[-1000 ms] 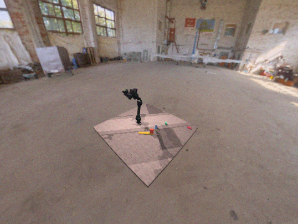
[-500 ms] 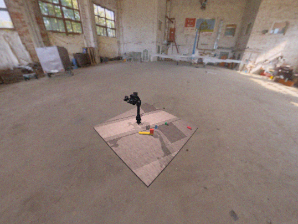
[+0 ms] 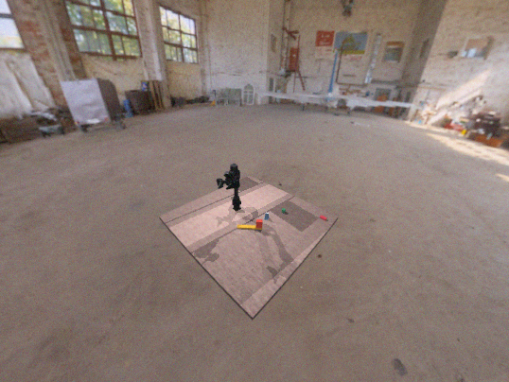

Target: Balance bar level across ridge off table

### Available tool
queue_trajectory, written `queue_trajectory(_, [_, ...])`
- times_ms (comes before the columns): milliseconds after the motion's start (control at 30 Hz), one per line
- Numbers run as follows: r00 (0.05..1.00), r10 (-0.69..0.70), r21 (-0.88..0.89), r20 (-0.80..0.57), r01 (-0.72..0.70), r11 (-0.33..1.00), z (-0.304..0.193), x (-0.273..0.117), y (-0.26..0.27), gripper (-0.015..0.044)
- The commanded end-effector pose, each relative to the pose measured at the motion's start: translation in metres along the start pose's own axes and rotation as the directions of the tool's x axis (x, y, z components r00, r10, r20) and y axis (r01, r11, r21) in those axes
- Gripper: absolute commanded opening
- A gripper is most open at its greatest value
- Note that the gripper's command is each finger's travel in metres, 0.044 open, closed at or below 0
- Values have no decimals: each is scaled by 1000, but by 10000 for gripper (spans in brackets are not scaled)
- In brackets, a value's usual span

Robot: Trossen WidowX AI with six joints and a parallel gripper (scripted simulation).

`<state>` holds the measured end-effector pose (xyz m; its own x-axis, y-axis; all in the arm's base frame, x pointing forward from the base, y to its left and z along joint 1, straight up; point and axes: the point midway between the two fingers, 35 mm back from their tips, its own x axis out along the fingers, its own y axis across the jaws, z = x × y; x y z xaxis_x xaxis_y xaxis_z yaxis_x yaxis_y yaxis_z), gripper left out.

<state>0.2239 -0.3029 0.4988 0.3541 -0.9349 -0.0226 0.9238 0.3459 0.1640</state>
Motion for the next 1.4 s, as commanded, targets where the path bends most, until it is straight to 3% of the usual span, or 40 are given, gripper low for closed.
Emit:
queue_trajectory(0, [996,36,71,-80,-30,997,-22,5,13,315])
queue_trajectory(267, [959,98,229,-266,-36,973,-73,9,40,315])
queue_trajectory(567, [873,143,376,-466,49,925,-130,2,65,315])
queue_trajectory(967, [696,147,460,-703,287,840,-201,-24,90,315])
queue_trajectory(1367, [469,87,381,-879,581,720,-261,-64,103,315])
